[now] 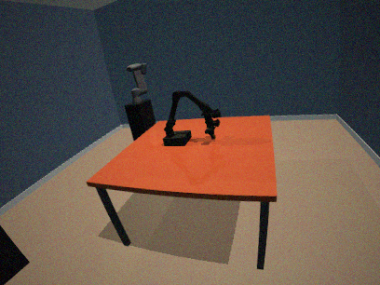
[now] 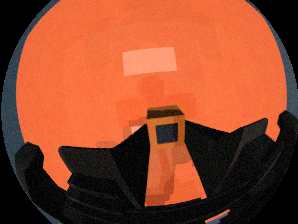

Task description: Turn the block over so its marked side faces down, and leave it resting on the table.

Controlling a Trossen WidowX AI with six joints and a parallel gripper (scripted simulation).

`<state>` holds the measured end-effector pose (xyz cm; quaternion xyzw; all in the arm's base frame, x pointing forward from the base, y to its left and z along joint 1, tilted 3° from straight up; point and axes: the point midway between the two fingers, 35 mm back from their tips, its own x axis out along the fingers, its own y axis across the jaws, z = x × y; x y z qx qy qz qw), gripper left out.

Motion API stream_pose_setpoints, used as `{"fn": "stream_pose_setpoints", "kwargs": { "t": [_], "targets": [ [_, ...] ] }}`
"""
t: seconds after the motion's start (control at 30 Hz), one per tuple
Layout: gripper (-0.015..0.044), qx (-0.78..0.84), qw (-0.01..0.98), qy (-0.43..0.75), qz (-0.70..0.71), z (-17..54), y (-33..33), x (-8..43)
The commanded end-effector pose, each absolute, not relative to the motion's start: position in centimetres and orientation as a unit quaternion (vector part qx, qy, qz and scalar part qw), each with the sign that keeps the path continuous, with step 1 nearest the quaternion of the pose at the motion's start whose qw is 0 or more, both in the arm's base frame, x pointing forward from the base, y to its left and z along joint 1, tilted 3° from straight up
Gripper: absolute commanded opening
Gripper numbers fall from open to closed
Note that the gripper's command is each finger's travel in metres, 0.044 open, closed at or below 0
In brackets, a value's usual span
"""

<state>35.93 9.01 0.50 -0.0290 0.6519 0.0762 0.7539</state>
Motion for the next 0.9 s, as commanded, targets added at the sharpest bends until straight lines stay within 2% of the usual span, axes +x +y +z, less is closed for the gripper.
{"fn": "stream_pose_setpoints", "kwargs": {
  "t": [0.0,0.67,0.87],
  "targets": [
    [0.0,-0.026,0.778,0.623,0.074,0.44,8.97,35.9],
    [0.0,-0.012,0.863,0.499,0.077,0.39,8.85,35.17],
    [0.0,-0.011,0.866,0.494,0.077,0.41,8.84,35.12]
  ]
}}
